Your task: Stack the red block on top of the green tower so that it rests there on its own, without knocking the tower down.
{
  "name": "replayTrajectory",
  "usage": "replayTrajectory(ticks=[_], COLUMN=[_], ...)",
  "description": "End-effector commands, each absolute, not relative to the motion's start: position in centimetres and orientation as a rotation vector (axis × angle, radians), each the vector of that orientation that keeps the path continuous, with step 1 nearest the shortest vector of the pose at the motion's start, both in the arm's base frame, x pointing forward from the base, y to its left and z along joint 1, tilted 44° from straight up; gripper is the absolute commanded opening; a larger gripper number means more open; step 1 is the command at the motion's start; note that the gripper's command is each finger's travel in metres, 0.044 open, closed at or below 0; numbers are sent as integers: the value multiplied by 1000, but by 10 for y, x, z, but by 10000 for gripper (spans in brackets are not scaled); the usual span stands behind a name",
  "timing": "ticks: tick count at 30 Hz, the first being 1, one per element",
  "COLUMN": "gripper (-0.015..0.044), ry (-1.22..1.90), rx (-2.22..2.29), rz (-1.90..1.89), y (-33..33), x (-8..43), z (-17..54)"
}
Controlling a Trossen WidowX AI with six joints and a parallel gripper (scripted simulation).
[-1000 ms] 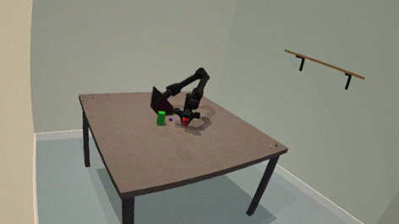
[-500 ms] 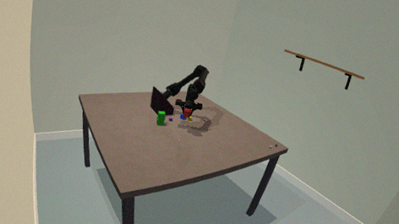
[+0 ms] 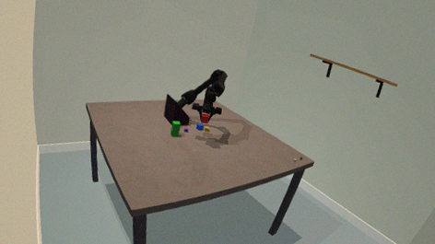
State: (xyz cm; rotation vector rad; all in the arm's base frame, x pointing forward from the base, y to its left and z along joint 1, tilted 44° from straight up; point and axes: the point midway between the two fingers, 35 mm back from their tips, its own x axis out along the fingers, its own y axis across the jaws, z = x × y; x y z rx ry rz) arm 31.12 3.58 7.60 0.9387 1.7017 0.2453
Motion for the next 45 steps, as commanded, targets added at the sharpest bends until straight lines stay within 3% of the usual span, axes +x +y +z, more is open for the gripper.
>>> replayTrajectory(ticks=[1, 23, 45], gripper=[0, 0, 0], ry=[1694, 1695, 1695], rx=[930, 924, 925], rz=[239, 232, 235], y=[24, -94, -77], x=[312, 270, 266], z=[71, -37, -60])
